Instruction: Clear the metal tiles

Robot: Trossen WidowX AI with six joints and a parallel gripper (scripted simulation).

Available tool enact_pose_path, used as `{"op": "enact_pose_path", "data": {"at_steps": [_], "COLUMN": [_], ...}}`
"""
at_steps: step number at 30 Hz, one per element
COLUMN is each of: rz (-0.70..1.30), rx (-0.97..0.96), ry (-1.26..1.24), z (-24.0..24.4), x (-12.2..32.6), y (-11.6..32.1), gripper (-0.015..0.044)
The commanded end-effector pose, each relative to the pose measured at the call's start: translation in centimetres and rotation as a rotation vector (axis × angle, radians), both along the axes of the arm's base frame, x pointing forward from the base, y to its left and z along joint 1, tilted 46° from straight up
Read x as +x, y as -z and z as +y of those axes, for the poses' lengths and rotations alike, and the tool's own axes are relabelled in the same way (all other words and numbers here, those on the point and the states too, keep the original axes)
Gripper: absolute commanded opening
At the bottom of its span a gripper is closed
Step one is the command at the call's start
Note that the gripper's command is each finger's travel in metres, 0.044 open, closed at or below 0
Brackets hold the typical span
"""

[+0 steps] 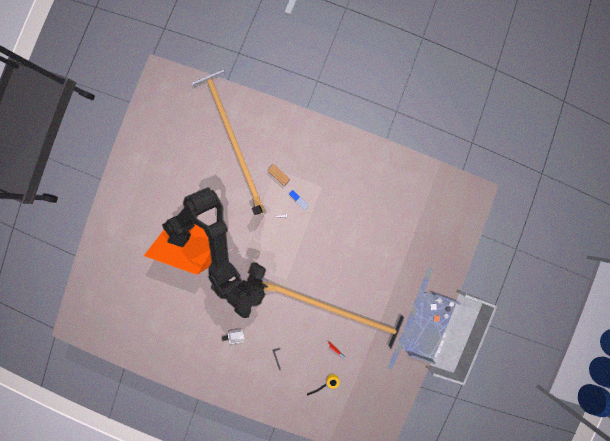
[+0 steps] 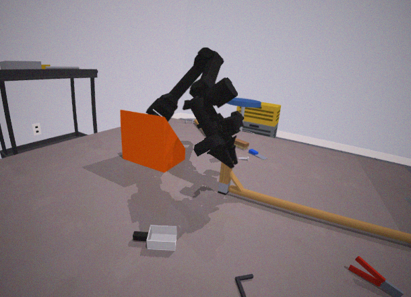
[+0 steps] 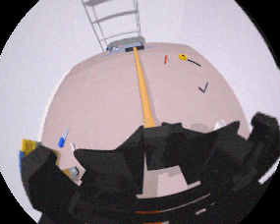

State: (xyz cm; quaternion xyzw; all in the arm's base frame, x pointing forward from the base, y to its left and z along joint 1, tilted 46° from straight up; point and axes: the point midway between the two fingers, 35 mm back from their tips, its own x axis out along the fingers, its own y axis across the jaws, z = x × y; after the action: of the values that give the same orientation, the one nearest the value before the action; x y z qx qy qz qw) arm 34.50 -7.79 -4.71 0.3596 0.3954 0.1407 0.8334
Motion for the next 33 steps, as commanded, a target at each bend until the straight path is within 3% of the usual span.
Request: {"op": "enact_pose_path", "data": {"at_steps": [1,33], "rz": [-0.002,0.005], "rx": [0.002,0.004], "ry": [-0.003,-0.005], "z": [0.0,2.2], "x": [0.0,0.3], "y": [-0.1,-2.8], "gripper": [0.0,0.0]}}
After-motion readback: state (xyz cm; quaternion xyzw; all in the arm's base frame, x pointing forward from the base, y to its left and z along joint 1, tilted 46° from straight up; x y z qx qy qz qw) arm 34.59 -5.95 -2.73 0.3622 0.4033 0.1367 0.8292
